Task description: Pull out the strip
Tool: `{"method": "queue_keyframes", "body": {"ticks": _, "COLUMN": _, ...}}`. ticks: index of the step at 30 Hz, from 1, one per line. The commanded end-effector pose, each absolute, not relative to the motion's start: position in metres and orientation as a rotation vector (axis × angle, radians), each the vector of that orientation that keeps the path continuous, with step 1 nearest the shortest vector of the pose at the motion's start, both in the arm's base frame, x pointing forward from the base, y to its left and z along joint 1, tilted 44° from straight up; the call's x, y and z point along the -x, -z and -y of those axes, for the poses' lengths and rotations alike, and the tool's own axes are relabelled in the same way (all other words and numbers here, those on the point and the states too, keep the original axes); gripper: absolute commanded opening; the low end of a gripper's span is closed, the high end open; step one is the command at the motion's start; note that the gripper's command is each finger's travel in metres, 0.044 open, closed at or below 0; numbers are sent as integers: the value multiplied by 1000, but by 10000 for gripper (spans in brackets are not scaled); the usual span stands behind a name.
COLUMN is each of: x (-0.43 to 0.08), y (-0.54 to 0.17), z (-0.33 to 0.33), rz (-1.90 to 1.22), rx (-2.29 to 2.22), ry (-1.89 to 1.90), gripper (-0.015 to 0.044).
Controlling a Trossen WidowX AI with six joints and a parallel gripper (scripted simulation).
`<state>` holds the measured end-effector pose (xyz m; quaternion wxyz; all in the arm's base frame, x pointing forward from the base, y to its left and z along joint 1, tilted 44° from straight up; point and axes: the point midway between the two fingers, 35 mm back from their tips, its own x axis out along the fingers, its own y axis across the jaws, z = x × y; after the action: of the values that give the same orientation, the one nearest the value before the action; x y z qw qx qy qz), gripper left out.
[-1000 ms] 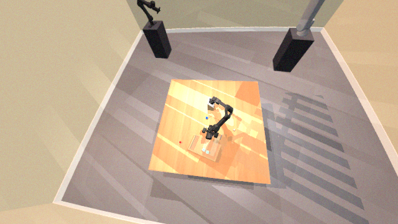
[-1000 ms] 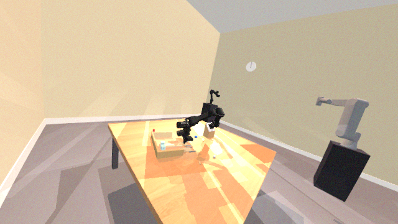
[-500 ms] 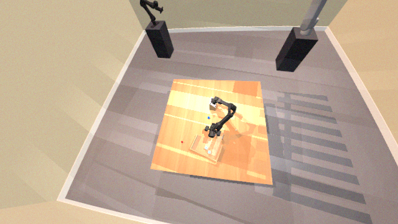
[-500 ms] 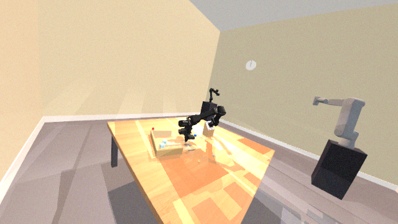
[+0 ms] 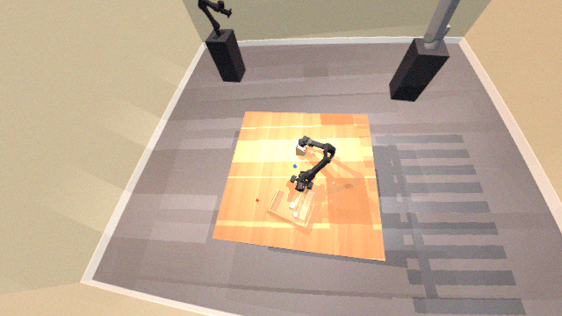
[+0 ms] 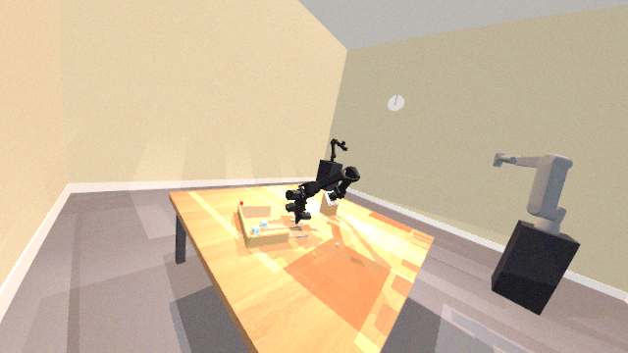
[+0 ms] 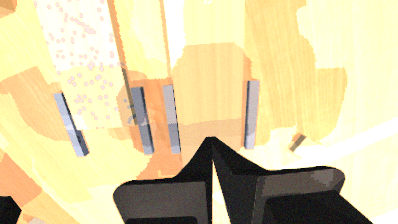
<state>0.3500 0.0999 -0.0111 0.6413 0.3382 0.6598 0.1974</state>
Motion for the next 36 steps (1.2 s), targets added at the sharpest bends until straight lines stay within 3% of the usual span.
{"method": "queue_keyframes", "body": {"ticks": 1, "x": -338, "y": 13, "z": -106, "rz": -1527, "rx": -770, "ry": -452, "gripper": 0}}
{"method": "queue_keyframes", "body": {"ticks": 36, "x": -287, "y": 8, "z": -114, "rz": -1530, "rx": -772, "ry": -452, "gripper": 0}}
